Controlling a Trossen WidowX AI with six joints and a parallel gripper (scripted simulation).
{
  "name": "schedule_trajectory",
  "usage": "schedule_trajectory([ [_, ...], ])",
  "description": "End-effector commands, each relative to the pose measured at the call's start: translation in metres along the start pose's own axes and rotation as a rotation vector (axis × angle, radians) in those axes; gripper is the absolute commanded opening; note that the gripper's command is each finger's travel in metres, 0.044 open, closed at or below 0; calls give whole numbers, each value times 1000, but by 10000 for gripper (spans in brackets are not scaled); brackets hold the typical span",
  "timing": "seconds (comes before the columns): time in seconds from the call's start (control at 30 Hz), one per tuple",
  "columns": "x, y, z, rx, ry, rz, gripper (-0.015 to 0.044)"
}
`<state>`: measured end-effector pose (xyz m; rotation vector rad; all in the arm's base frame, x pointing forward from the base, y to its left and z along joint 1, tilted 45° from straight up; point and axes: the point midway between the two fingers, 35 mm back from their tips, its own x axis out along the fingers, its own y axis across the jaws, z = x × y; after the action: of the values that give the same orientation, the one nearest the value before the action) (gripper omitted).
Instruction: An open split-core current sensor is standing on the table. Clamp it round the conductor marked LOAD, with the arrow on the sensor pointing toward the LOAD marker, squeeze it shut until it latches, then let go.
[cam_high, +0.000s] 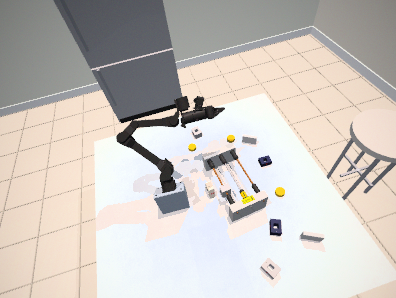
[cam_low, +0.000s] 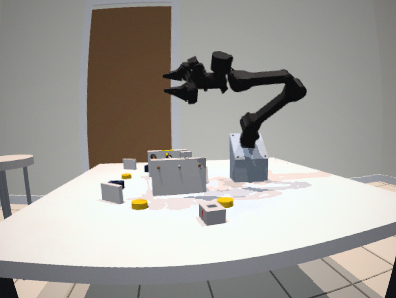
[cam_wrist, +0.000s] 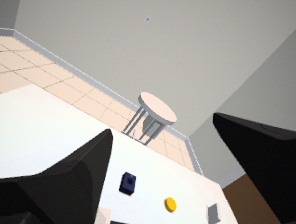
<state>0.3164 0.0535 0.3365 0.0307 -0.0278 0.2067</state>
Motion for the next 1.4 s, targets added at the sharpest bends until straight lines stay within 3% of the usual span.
schedule_trajectory([
  [0.0, -11, -50, -11, -34, -21, -195, 440],
  [0.23, -6, -56, -20, -36, 20, -203, 440],
  [0.53, 39, -112, -147, 74, 546, -159, 440],
  [0.83, 22, -158, -266, 359, 947, -111, 440],
  [1.1, -12, -166, -353, 818, 1181, 17, 440],
  [1.37, -19, -166, -367, 917, 1205, 38, 440],
])
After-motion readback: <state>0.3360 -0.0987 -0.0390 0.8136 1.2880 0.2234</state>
